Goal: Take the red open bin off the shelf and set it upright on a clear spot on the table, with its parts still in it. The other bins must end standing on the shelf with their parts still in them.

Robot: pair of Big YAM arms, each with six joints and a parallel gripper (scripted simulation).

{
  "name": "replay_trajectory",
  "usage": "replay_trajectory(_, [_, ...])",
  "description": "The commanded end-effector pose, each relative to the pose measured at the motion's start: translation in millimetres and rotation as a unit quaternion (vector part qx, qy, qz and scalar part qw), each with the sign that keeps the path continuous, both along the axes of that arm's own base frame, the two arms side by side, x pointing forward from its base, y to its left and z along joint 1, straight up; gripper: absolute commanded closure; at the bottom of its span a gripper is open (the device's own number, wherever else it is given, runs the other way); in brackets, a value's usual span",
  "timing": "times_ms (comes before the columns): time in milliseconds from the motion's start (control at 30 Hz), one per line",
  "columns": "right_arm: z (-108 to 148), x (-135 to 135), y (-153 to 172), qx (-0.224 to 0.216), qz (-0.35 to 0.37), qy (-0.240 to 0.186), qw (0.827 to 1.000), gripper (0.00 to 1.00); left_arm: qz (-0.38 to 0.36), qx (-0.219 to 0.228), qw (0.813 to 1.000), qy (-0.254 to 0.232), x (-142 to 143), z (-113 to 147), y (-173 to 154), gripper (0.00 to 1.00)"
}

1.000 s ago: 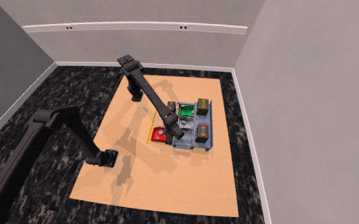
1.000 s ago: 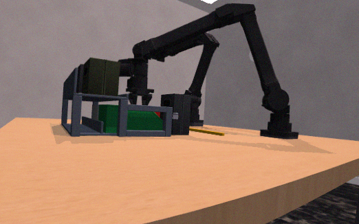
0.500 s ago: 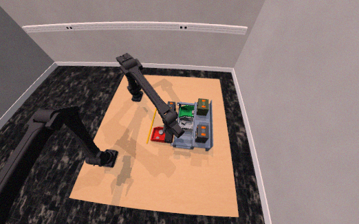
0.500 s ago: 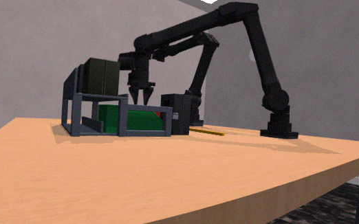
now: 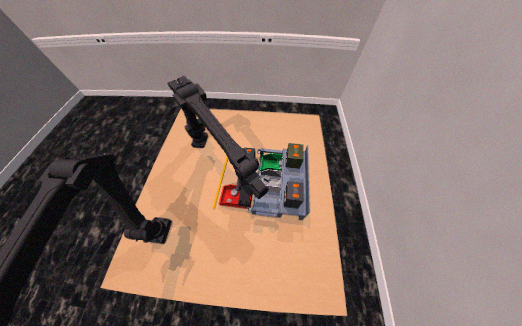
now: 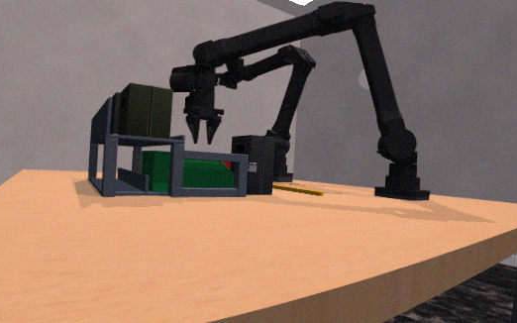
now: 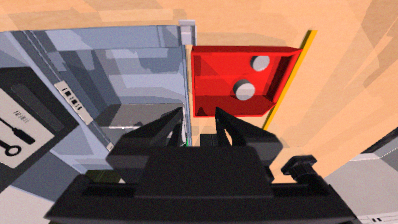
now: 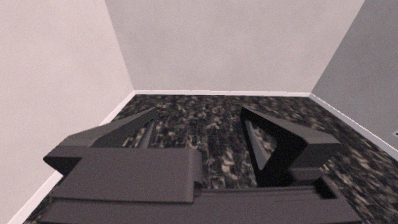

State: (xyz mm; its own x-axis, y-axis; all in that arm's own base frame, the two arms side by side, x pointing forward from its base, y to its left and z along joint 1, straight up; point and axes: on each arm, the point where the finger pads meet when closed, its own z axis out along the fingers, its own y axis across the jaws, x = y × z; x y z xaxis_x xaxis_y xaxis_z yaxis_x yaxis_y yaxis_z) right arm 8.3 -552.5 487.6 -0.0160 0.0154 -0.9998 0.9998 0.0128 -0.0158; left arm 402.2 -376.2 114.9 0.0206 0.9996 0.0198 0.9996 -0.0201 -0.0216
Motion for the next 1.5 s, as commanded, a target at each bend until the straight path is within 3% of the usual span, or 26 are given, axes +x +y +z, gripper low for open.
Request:
replay_trajectory(0, [13, -6, 8, -0.008, -0.003, -0.008, 1.000, 0.00, -0.003, -0.034, 0.999, -0.038, 20, 52, -15, 0.57])
replay_trajectory(1467, [13, -6, 8, -0.008, -0.003, -0.008, 1.000, 0.00, -0.003, -0.041, 0.998, -0.045, 24, 67, -19, 0.57])
